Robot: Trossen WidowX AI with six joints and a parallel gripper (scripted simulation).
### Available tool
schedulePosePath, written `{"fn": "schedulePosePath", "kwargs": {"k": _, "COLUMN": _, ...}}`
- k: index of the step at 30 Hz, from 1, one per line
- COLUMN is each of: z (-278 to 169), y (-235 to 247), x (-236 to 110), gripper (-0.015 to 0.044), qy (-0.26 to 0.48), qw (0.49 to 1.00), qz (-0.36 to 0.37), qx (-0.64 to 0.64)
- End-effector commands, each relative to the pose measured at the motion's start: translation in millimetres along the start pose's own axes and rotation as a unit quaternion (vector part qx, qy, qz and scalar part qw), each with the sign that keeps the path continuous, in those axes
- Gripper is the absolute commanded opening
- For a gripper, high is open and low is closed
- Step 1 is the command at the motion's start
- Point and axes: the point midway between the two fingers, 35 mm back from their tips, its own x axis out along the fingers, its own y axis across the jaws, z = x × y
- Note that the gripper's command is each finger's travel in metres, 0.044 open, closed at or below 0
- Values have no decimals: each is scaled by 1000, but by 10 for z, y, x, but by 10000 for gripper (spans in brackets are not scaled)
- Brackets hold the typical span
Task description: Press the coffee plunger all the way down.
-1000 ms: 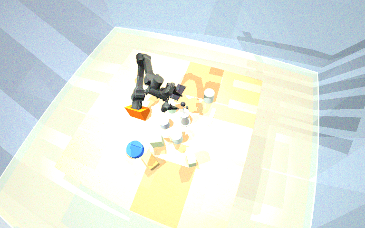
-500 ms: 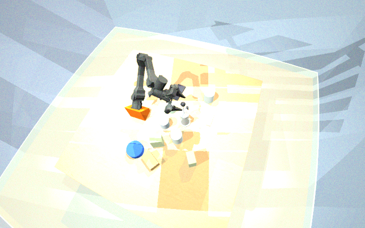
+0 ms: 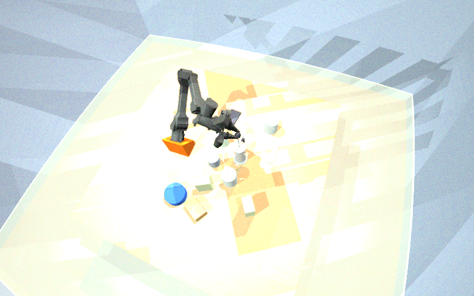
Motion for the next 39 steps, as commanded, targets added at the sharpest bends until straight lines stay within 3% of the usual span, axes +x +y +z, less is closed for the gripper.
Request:
{"fn": "schedulePosePath", "kwargs": {"k": 1, "z": 1, "y": -2, "x": 0, "gripper": 124, "qy": 0, "qw": 1000, "qz": -1, "qx": 1}}
{"fn": "schedulePosePath", "kwargs": {"k": 39, "z": -407, "y": -55, "x": 320, "gripper": 124, "qy": 2, "qw": 1000, "qz": -3, "qx": 0}}
